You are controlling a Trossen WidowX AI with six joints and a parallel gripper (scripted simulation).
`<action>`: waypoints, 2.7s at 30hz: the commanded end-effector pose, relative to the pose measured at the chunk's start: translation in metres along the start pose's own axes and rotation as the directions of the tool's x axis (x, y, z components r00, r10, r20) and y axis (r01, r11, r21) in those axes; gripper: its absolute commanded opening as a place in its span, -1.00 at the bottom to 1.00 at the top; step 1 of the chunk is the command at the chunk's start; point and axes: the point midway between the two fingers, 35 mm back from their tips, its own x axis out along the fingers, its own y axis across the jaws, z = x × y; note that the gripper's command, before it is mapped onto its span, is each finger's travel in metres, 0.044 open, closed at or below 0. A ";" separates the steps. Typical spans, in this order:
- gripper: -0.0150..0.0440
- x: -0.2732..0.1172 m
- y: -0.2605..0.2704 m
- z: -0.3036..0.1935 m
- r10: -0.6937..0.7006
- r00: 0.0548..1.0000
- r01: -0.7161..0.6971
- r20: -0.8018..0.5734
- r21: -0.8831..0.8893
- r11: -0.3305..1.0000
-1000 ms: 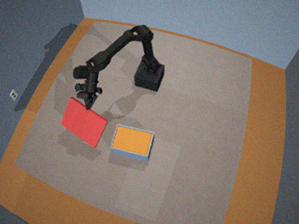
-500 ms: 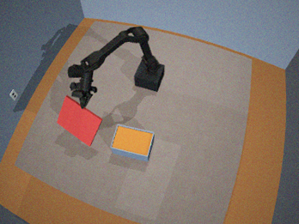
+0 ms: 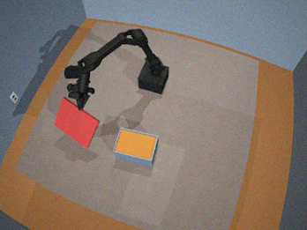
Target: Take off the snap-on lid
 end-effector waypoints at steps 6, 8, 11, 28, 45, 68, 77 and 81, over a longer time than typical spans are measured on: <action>-0.49 -0.004 0.006 0.019 0.017 1.000 -0.017 0.004 -0.015 1.000; -0.49 -0.004 0.006 0.019 0.017 1.000 -0.017 0.004 -0.015 1.000; -0.49 -0.004 0.006 0.019 0.017 1.000 -0.017 0.004 -0.015 1.000; -0.49 0.004 -0.007 0.017 0.016 1.000 -0.016 0.004 -0.015 1.000; -0.49 0.014 -0.018 0.017 0.016 1.000 -0.016 0.004 -0.015 1.000; -0.49 0.026 -0.032 0.018 0.016 1.000 -0.016 0.004 -0.015 1.000; -0.49 0.031 -0.038 0.018 0.016 1.000 -0.016 0.004 -0.015 1.000; -0.49 0.033 -0.040 0.018 0.016 1.000 -0.016 0.004 -0.015 1.000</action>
